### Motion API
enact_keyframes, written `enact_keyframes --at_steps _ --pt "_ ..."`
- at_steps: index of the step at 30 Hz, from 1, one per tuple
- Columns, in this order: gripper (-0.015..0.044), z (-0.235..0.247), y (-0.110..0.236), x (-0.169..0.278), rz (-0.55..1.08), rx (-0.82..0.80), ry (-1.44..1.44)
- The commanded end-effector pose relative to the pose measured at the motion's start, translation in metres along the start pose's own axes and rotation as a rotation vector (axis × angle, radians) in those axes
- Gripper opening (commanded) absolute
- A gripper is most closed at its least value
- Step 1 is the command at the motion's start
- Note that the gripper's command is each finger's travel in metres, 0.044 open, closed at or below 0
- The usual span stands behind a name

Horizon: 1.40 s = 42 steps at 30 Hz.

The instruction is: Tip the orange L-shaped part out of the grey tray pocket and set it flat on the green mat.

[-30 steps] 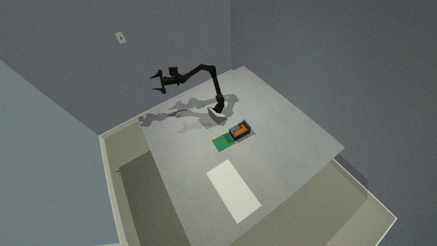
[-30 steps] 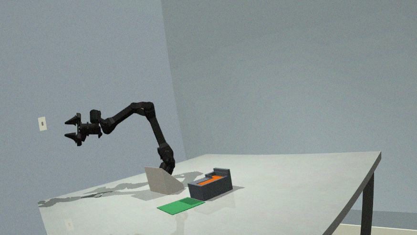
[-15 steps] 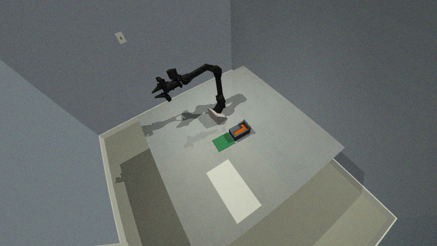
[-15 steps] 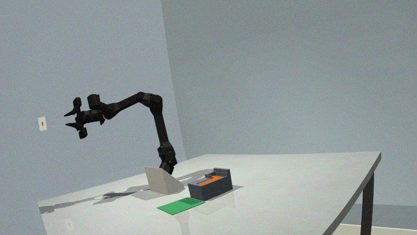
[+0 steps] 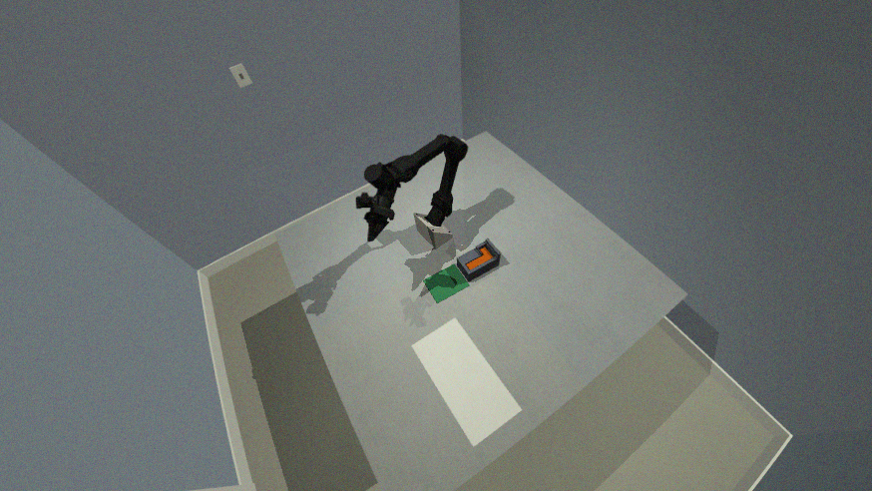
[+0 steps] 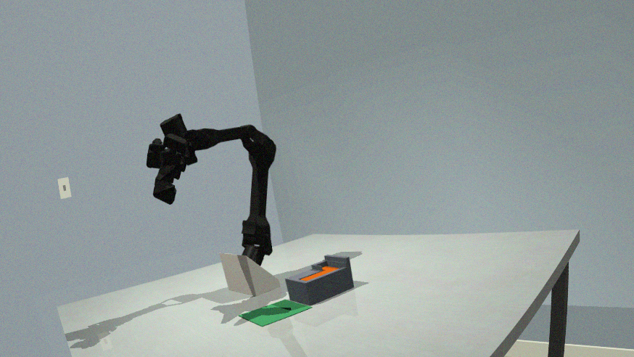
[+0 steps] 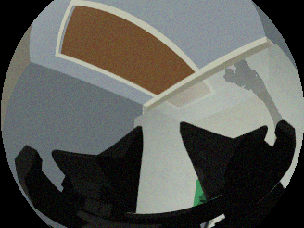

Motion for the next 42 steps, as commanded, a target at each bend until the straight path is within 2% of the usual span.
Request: enact_keyframes --at_steps 1,5,11,18,22,29,36,42 --pt "0.018 0.039 -0.004 0.056 0.166 0.005 0.236" --pt "0.018 0.066 -0.002 0.116 0.322 0.009 0.487" --pt "0.018 0.091 0.019 0.227 0.646 -0.002 0.894" --pt "0.018 0.09 0.075 0.349 1.078 -0.099 1.365" --pt "0.018 0.079 0.114 0.399 1.304 -0.175 1.565" --pt "0.018 0.075 0.113 0.406 1.315 -0.179 1.574" --pt "0.018 0.033 0.088 0.449 1.317 -0.182 1.574" --pt "0.018 0.031 0.087 0.451 1.317 -0.183 1.573"
Point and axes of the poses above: the point midway between the two fingers, 35 mm back from their tips, its own y axis back along the fingers, its own z axis across the jaws, x = y × z, the point moved 5 cm from there along y, back along the fingers, and after that the axes turned 9 degrees about y, right-handed, at the moved point
